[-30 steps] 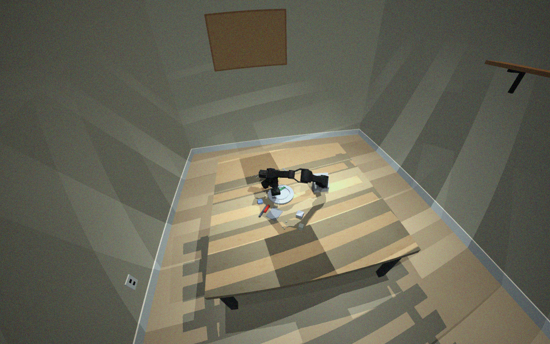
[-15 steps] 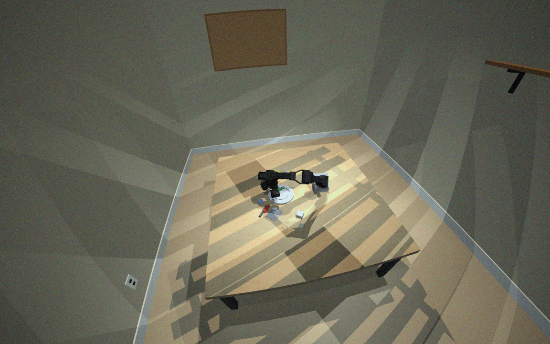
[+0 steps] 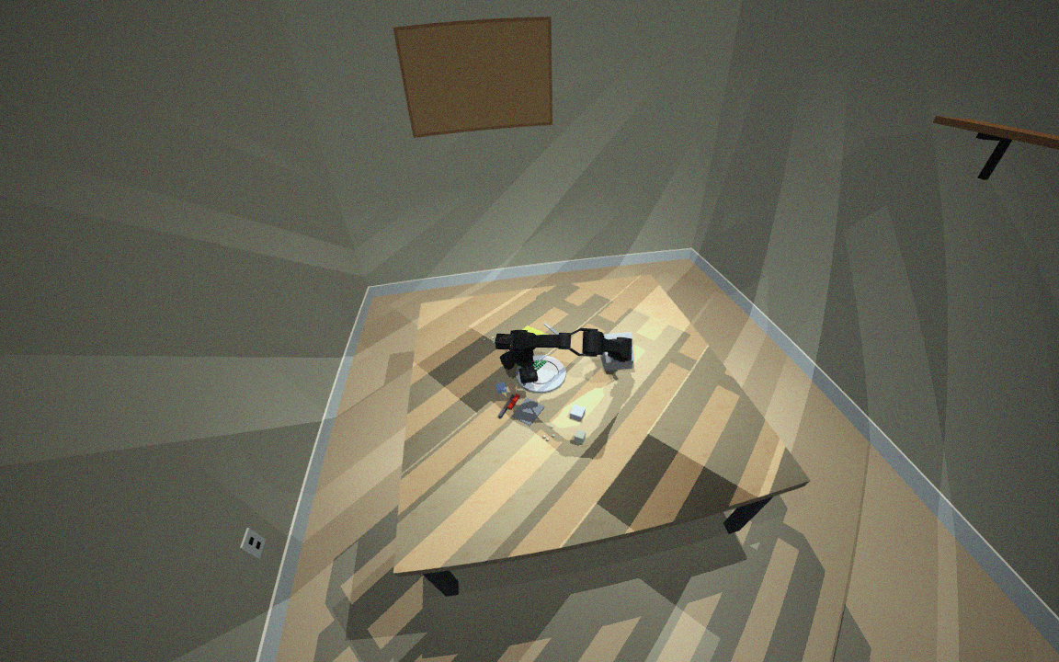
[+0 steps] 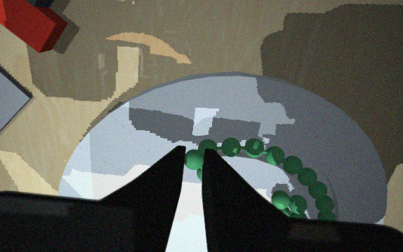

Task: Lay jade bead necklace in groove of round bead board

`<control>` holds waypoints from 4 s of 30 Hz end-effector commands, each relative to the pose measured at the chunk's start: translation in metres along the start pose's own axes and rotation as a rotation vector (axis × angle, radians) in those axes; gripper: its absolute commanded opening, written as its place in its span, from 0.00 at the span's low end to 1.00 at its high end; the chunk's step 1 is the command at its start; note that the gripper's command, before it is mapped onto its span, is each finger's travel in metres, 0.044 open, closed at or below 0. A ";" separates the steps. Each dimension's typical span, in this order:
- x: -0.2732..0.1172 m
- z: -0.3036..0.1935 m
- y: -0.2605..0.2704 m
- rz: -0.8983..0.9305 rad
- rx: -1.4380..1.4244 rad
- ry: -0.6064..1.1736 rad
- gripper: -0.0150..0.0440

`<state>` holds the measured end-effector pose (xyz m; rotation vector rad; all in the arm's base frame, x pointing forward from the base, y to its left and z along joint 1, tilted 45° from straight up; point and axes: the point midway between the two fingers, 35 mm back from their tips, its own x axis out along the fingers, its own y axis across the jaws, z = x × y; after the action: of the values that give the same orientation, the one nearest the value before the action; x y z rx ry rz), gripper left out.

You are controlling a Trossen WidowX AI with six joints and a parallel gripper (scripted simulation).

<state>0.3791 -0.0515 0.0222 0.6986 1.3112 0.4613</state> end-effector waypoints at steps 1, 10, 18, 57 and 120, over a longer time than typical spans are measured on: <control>0.005 -0.001 0.002 0.005 0.002 0.003 0.25; 0.002 0.001 0.001 0.000 -0.003 -0.002 0.57; -0.001 0.000 0.001 0.003 0.000 0.001 0.92; -0.034 -0.010 -0.007 0.003 -0.092 0.003 0.51; 0.003 -0.009 -0.006 -0.001 -0.100 -0.001 0.25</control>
<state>0.3709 -0.0518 0.0143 0.6155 1.2790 0.5219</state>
